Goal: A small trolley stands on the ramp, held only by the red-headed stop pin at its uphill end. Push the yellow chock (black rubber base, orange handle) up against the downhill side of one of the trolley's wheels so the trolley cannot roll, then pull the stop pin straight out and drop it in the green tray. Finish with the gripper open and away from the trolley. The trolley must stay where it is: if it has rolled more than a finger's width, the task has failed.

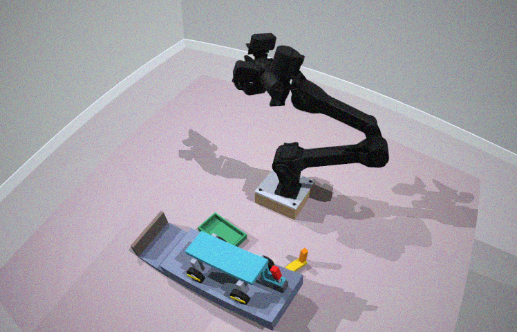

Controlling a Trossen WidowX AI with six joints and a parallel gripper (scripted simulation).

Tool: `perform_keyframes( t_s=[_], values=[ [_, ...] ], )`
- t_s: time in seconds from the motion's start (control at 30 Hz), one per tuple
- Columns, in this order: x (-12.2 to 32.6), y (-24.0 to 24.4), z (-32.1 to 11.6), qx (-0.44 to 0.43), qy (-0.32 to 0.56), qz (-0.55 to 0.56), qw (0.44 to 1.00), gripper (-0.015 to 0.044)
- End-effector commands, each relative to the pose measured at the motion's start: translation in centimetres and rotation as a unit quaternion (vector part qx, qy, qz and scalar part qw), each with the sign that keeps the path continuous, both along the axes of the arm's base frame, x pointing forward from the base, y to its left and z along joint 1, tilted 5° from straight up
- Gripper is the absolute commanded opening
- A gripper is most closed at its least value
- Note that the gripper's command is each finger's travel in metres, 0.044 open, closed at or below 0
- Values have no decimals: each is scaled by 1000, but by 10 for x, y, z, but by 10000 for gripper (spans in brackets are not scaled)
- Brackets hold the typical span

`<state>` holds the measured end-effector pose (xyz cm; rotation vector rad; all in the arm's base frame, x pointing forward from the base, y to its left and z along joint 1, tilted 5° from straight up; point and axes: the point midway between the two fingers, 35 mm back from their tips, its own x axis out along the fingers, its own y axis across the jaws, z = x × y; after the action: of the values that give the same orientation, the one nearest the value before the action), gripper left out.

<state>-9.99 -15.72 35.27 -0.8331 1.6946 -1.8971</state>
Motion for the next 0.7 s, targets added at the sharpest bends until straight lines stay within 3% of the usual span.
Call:
perform_keyframes(
  t_s=[0.0,0.3,0.67],
  values=[
    [18,-21,-5,-20,-52,65,996,190],
    [76,-62,-25,-46,-213,211,953,190],
    [160,-81,-57,-15,-426,318,847,190]
  ],
)
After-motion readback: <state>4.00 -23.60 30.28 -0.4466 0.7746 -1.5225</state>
